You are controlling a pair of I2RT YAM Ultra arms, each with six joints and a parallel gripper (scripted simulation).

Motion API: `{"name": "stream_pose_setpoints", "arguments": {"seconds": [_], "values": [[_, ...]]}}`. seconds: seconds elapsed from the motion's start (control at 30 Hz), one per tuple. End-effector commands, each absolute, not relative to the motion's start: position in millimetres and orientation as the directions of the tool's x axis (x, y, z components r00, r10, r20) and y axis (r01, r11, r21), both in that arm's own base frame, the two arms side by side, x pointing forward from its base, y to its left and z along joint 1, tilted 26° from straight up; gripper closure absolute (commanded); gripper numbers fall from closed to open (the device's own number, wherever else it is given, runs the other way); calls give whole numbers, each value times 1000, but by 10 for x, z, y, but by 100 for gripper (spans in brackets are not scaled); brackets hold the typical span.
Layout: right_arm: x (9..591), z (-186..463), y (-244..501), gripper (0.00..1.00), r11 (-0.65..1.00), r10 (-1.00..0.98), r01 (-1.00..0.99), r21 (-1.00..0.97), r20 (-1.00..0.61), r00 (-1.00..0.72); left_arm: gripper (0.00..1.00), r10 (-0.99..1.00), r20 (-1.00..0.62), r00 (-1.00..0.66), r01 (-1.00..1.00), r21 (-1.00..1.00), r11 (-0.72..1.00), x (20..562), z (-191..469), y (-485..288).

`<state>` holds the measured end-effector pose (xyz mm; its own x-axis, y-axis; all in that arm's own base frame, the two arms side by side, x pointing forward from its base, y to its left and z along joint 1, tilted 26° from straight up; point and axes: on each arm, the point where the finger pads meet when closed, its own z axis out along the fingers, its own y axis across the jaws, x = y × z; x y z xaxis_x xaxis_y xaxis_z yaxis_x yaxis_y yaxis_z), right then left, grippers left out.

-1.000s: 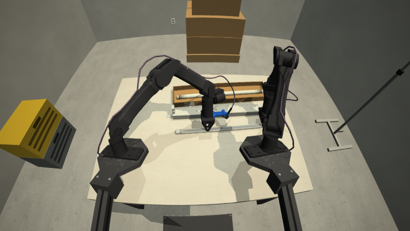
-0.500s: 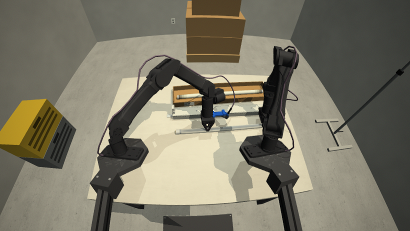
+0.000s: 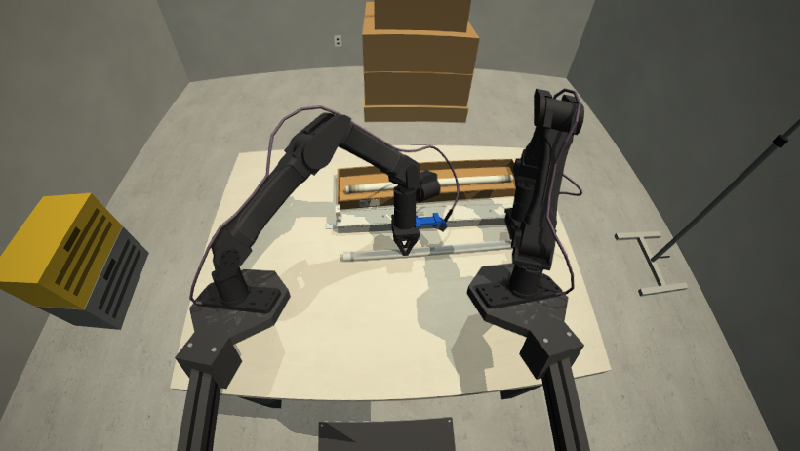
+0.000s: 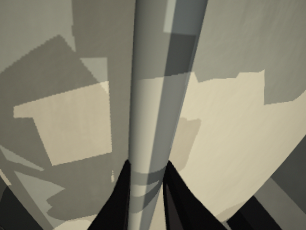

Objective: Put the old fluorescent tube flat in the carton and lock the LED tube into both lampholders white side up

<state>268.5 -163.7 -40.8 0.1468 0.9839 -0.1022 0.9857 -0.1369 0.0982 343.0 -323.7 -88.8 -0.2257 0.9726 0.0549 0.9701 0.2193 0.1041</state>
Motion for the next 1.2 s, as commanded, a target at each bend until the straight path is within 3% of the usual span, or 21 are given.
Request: {"name": "stream_pose_setpoints", "arguments": {"seconds": [0.0, 1.17], "values": [[2627, -328, -1688, 89, -149, 979, 984, 96, -123, 160, 89, 977, 25, -210, 972, 114, 205, 3376, -676, -3385], [2497, -234, -1636, 89, -152, 980, 985, 77, -119, 161, 89, 977, 32, -209, 973, 105, 205, 3274, -563, -3384]]}}
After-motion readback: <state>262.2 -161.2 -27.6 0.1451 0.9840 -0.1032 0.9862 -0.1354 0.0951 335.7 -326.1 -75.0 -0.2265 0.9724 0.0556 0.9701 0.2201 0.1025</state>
